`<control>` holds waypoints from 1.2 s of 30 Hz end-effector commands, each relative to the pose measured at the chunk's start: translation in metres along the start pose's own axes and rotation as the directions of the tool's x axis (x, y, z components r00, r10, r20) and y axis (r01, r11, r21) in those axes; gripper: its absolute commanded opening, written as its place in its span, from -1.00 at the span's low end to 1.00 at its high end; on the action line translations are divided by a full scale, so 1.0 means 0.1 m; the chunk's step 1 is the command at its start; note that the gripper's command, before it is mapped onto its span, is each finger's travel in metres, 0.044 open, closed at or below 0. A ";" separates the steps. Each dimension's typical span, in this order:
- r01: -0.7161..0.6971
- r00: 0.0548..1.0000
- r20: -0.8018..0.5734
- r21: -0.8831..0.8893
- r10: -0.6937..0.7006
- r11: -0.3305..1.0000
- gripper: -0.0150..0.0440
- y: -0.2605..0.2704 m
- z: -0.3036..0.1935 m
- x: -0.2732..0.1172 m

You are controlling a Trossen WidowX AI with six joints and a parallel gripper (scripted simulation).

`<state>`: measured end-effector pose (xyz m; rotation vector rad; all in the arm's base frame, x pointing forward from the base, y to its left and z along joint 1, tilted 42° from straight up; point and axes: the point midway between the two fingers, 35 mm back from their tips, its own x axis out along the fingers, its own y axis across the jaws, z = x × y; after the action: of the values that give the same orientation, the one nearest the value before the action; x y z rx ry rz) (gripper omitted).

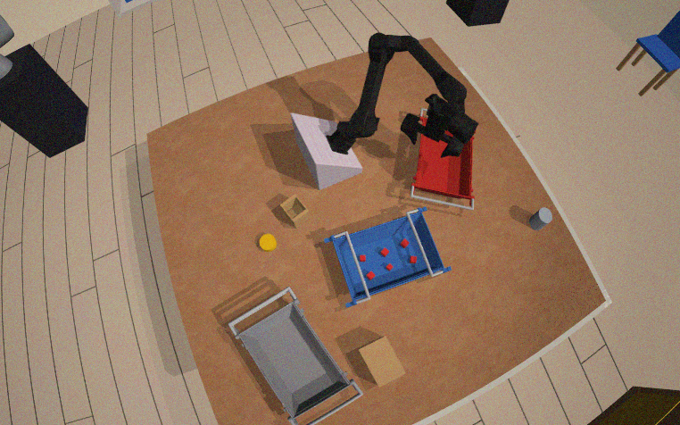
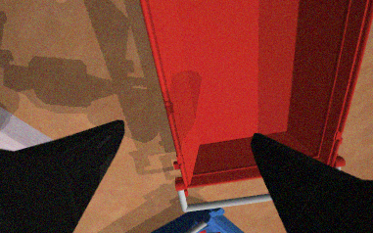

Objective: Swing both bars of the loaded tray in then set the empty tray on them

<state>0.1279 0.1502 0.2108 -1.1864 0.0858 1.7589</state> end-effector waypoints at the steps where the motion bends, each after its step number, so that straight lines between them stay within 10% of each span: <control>1: 0.016 0.999 0.036 -0.250 -0.007 0.968 1.00 0.29 0.22 0.08; 36: -0.007 1.000 0.017 -0.273 0.012 0.962 1.00 0.25 0.19 0.66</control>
<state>0.0949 0.1853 0.1698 -1.3663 -0.1749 1.8293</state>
